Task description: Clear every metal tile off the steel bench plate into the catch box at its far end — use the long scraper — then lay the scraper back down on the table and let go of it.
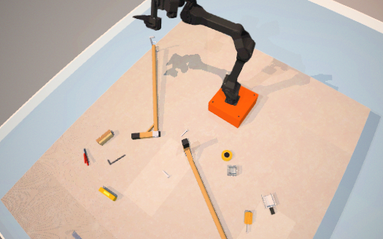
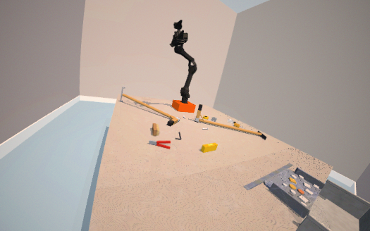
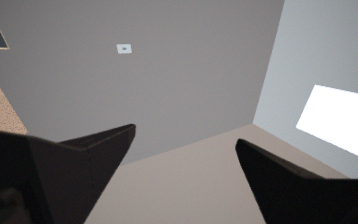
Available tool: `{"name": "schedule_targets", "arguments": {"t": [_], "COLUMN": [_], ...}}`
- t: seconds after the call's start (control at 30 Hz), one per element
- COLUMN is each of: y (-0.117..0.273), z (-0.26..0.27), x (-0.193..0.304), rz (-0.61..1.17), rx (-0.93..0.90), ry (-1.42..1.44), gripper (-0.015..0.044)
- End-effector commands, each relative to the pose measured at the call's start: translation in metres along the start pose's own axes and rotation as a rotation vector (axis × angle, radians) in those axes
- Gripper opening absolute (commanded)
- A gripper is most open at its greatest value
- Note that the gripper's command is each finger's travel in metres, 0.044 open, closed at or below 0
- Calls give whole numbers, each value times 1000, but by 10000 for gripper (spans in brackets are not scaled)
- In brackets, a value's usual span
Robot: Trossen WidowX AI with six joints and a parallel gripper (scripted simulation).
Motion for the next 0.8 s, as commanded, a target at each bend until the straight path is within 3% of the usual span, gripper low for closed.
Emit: {"name": "schedule_targets", "arguments": {"t": [0.0, 0.77], "y": [-4, -31], "z": [3, 29], "x": [-9, -50], "rz": [-9, -61], "rx": [7, 1], "ry": [-52, -337], "gripper": [440, 440]}}
Point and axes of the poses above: the point midway between the two fingers, 35 mm back from their tips, its own y axis back along the fingers, its own z axis across the jaws, x = y × z, the point moved 3 cm from there along y, back along the fingers, and after that the axes turned 5 degrees about y, right-handed, at the moved point
